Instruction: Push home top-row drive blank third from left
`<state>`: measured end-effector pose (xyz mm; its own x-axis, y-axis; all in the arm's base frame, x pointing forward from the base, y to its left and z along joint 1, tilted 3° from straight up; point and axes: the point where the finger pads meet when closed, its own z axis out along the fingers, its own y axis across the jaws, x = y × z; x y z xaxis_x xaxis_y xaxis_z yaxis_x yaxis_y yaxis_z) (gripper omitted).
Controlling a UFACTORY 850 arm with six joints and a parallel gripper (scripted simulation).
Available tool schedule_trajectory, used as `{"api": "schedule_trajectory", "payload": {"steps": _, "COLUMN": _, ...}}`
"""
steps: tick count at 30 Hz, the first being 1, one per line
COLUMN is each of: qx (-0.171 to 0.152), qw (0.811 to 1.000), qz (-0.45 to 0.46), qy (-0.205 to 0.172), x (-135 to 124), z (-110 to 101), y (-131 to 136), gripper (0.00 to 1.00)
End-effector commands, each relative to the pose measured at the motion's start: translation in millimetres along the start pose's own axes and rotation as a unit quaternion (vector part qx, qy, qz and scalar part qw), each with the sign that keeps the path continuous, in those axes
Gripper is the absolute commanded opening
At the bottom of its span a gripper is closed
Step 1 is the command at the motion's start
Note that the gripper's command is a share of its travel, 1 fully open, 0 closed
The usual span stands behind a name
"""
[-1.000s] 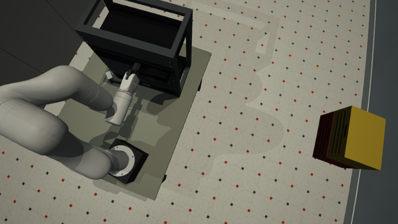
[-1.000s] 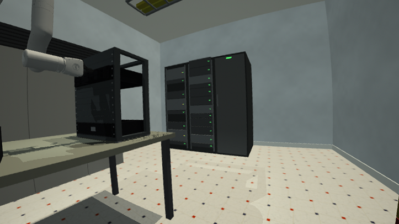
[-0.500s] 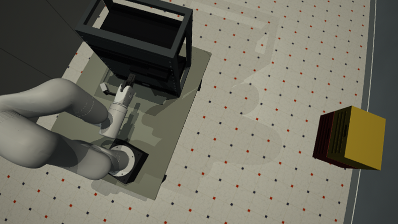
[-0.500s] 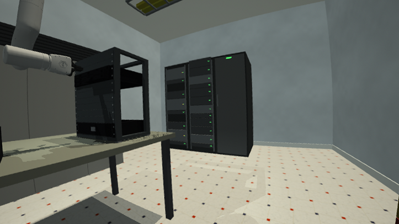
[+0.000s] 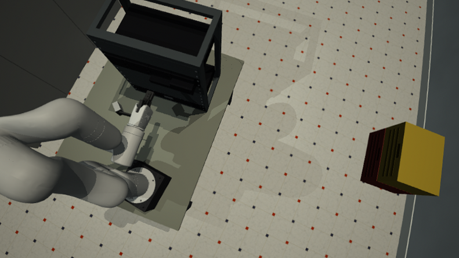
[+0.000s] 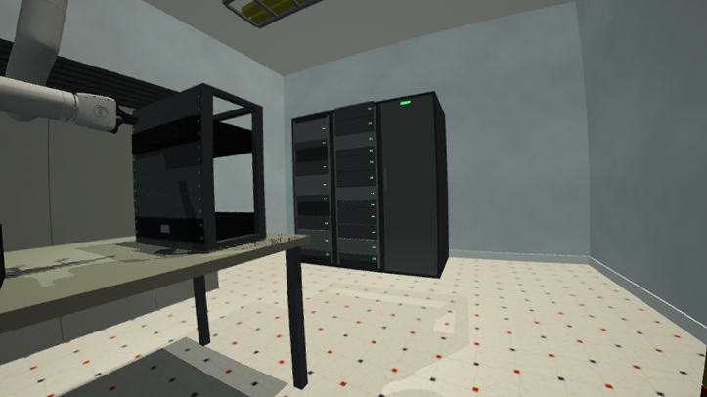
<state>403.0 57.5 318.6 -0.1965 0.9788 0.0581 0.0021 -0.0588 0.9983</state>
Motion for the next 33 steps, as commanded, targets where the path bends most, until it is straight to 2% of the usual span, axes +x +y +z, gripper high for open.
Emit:
{"api": "schedule_trajectory", "payload": {"steps": 1, "qx": -0.001, "qw": 1.0, "qz": 0.0, "qy": 0.0, "x": 0, "z": -23, "y": 0, "gripper": 0.0}}
{"api": "schedule_trajectory", "payload": {"steps": 3, "qx": -0.001, "qw": 1.0, "qz": 0.0, "qy": 0.0, "x": 0, "z": -23, "y": 0, "gripper": 0.0}}
{"api": "schedule_trajectory", "payload": {"steps": 5, "qx": -0.001, "qw": 1.0, "qz": 0.0, "qy": 0.0, "x": 0, "z": -37, "y": 0, "gripper": 0.0}}
{"api": "schedule_trajectory", "payload": {"steps": 9, "qx": -0.006, "qw": 1.0, "qz": 0.001, "qy": 0.005, "x": -1, "z": -44, "y": -1, "gripper": 0.0}}
{"api": "schedule_trajectory", "payload": {"steps": 33, "qx": -0.007, "qw": 1.0, "qz": 0.001, "qy": 0.006, "x": -1, "z": -44, "y": -1, "gripper": 0.0}}
